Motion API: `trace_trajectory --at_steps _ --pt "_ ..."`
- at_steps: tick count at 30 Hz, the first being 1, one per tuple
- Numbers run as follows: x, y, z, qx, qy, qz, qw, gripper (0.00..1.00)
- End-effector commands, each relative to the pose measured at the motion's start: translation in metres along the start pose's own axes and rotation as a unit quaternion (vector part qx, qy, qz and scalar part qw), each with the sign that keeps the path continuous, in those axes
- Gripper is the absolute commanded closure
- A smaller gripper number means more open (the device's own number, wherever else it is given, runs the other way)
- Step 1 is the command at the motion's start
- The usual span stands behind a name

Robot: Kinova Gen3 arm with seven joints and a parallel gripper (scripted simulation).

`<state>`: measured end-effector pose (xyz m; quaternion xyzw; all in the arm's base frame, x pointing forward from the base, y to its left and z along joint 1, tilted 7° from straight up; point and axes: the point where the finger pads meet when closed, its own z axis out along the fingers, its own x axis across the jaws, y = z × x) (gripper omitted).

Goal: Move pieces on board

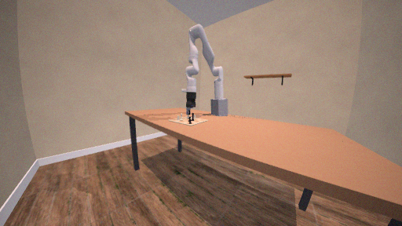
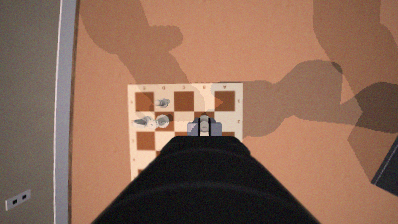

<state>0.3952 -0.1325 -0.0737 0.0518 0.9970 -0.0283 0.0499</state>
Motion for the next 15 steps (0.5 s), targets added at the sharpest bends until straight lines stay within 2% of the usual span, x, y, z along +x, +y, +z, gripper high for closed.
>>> trace_trajectory --at_steps 1,15 --pt "-0.0005 0.0000 -0.0001 0.000 -0.001 0.000 1.000 1.00" --pt "-0.0005 0.0000 0.0030 0.000 -0.001 0.000 1.000 1.00"
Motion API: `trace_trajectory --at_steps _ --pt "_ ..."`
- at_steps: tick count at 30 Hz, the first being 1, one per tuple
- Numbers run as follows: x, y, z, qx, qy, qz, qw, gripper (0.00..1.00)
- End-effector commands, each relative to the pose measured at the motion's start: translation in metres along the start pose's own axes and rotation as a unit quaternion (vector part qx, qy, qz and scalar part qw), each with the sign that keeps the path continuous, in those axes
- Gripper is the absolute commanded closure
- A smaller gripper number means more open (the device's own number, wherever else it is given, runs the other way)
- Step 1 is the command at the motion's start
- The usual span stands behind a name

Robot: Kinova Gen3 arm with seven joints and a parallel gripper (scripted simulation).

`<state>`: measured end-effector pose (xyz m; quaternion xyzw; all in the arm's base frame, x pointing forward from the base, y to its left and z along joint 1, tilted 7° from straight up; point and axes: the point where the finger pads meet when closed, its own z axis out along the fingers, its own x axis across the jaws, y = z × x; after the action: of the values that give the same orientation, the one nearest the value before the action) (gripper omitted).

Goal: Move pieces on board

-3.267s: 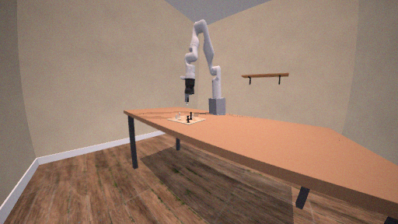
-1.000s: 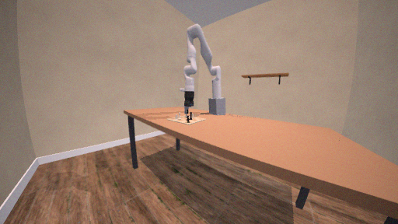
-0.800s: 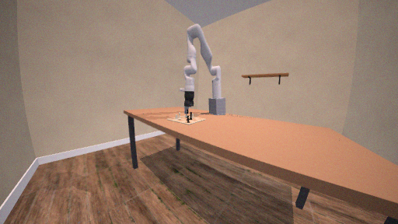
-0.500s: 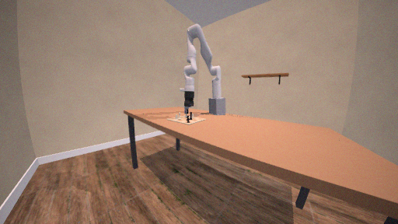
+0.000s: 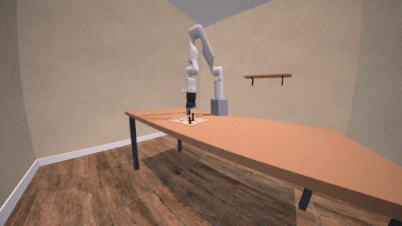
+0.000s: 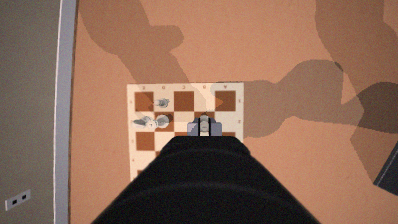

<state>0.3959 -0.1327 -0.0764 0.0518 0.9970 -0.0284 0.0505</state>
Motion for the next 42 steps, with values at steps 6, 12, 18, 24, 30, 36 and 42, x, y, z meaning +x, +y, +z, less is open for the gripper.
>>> trace_trajectory --at_steps 6,12,18,24,30,36,42 --pt "-0.0001 0.0000 0.0004 0.000 0.000 0.000 1.000 1.00" --pt "-0.0001 0.0000 0.0004 0.000 0.000 0.000 1.000 1.00" --pt "-0.0001 0.0000 0.0004 0.000 0.000 0.000 1.000 1.00" --pt "-0.0001 0.0000 0.0004 0.000 0.000 0.000 1.000 1.00" --pt "-0.0001 0.0000 0.0004 0.000 0.000 0.000 1.000 1.00" --pt "-0.0001 0.0000 0.0004 0.000 0.000 0.000 1.000 1.00" --pt "-0.0001 0.0000 0.0004 0.000 0.000 0.000 1.000 0.84"
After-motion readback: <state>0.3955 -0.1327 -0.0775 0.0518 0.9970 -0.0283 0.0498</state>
